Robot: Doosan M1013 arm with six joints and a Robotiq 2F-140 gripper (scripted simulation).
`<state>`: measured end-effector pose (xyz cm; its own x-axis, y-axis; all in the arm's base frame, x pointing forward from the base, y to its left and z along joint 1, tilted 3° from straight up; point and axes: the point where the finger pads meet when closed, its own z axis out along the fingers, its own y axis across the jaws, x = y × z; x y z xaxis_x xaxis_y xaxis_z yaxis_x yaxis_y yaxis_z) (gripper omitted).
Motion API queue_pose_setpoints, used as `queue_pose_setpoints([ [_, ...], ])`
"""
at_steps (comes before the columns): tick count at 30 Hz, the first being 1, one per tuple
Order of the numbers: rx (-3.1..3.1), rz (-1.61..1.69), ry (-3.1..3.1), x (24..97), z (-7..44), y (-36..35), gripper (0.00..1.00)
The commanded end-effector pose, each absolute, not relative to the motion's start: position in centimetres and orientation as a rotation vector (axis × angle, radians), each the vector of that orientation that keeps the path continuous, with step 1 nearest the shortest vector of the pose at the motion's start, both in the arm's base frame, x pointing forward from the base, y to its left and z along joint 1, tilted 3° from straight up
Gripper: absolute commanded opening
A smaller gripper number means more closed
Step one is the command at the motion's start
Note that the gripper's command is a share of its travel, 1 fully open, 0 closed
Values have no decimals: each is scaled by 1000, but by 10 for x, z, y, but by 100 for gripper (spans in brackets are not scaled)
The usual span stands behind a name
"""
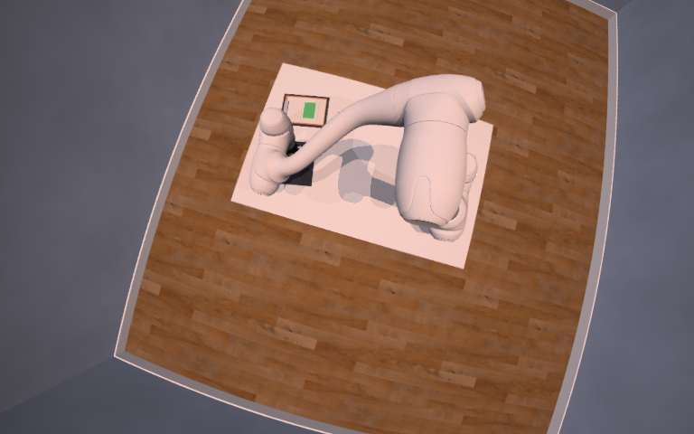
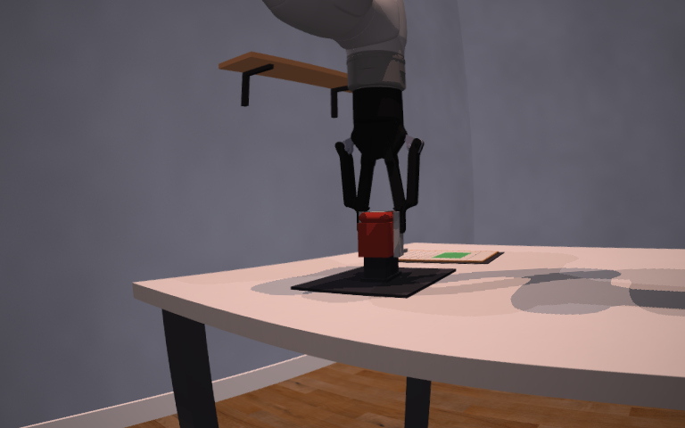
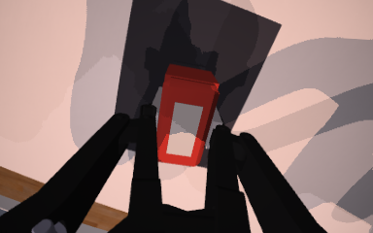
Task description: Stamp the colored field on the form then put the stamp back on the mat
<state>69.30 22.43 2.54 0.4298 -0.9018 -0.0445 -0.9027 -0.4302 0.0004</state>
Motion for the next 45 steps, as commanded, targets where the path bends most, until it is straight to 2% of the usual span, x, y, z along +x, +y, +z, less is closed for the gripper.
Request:
queue_pose_setpoints([
  [1, -2636, 59, 1664, 693, 26, 224, 16],
  [26, -2636, 59, 1664, 693, 26, 224, 16],
  [36, -2636, 59, 1664, 694, 63, 223, 16],
  [45, -2636, 59, 1664, 694, 65, 223, 16],
])
